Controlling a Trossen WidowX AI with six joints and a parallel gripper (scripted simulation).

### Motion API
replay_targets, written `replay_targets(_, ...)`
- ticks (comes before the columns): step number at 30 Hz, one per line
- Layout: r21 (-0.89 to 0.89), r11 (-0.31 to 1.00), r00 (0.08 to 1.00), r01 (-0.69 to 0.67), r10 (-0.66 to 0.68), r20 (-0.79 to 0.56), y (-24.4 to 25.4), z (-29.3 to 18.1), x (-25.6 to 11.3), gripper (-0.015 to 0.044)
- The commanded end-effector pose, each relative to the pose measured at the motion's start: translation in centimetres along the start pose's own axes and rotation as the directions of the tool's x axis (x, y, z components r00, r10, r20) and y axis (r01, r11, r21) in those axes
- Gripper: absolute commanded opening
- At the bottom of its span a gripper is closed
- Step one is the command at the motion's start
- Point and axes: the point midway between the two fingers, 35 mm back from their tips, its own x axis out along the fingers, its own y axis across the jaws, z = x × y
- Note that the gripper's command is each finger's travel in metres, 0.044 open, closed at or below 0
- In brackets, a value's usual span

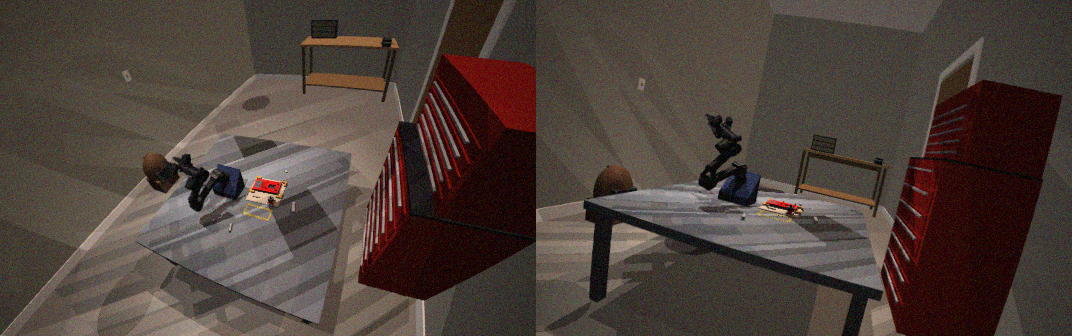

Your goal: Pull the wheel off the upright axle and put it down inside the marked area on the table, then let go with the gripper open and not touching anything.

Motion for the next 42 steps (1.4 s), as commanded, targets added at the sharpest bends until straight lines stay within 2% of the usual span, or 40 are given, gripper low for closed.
replay_targets(1, 0.000, 1.000, 1.000, -0.003, 0.003, 0.006, 0.1, 0.2, 0.0, 0.0374)
replay_targets(4, 0.002, 0.999, 0.995, -0.039, 0.039, 0.089, 0.9, 2.9, 0.1, 0.0300)
replay_targets(11, -0.030, 0.993, 0.922, -0.110, 0.113, 0.370, 2.6, 11.6, -1.4, 0.0300)
replay_targets(18, -0.083, 0.992, 0.751, -0.097, 0.127, 0.647, 2.8, 20.0, -5.3, 0.0300)
replay_targets(23, -0.095, 0.995, 0.567, -0.036, 0.098, 0.818, 2.2, 25.4, -9.7, 0.0300)
replay_targets(30, -0.034, 0.995, 0.242, 0.094, 0.010, 0.970, 0.2, 31.1, -17.8, 0.0300)
replay_targets(36, 0.090, 0.974, -0.016, 0.209, -0.089, 0.996, -2.0, 33.1, -24.4, 0.0300)
replay_targets(42, 0.278, 0.923, -0.272, 0.267, -0.205, 0.940, -4.5, 33.4, -31.5, 0.0300)
